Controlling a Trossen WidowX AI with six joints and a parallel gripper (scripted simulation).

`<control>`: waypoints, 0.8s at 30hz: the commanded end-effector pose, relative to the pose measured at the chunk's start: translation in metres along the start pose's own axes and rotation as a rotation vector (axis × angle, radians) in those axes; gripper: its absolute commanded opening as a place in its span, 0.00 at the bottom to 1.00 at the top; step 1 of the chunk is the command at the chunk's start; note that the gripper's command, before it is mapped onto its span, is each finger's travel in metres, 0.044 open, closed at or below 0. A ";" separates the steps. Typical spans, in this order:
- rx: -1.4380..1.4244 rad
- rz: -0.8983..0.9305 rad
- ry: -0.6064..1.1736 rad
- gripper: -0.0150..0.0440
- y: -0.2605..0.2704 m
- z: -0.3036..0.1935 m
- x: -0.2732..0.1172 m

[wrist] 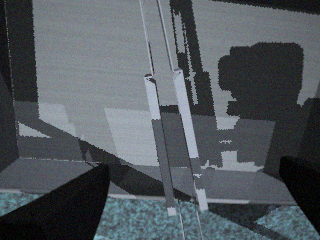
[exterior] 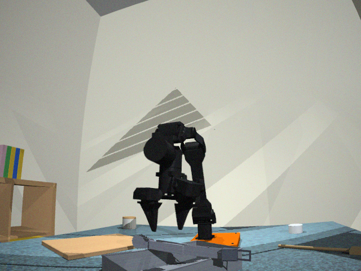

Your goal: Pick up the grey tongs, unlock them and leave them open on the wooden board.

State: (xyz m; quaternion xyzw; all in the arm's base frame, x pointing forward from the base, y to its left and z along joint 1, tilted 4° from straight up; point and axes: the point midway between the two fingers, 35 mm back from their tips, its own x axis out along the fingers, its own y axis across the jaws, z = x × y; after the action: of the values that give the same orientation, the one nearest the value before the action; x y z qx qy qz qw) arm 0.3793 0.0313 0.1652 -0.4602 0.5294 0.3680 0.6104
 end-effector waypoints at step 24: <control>-0.104 0.065 -0.015 1.00 0.011 0.024 0.033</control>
State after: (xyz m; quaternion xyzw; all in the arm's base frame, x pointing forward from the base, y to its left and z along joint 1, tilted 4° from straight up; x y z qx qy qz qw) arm 0.3812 0.0560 0.1370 -0.4711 0.5208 0.4156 0.5781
